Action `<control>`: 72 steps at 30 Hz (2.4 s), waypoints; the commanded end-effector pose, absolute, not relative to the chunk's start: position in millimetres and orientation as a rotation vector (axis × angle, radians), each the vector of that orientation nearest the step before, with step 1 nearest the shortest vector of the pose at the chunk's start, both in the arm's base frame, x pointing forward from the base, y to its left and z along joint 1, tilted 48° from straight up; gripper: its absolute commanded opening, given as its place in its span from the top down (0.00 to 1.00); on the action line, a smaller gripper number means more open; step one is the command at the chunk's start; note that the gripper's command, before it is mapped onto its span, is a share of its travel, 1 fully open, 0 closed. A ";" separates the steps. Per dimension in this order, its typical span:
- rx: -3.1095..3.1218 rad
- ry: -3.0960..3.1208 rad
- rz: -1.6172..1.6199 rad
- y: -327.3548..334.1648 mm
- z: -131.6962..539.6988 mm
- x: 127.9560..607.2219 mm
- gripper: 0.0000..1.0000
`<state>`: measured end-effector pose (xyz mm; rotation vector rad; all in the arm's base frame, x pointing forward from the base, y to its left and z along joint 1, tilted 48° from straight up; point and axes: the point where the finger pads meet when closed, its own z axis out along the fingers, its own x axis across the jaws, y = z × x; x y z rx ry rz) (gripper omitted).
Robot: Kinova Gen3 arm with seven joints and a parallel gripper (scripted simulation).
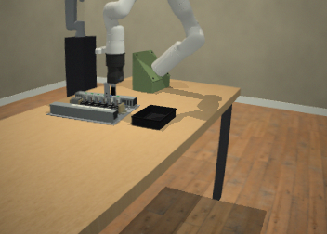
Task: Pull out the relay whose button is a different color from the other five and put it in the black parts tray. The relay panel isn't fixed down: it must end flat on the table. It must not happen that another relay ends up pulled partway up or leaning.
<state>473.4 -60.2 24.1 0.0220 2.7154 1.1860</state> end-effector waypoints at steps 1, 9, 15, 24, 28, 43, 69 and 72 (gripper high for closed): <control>0.024 2.715 1.184 -58.9 22.3 474.3 0.02; 0.024 2.715 1.184 -53.6 17.4 475.6 0.02; 0.024 2.715 1.184 -48.6 12.9 476.7 0.02; 0.024 2.715 1.184 -44.1 8.7 477.8 0.02; 0.024 2.715 1.184 -43.6 8.3 477.9 0.02; 0.024 2.715 1.184 -43.3 8.0 478.0 0.02; 0.024 2.715 1.184 -43.3 8.0 478.0 1.00; 0.024 2.715 1.184 -43.3 8.0 478.0 1.00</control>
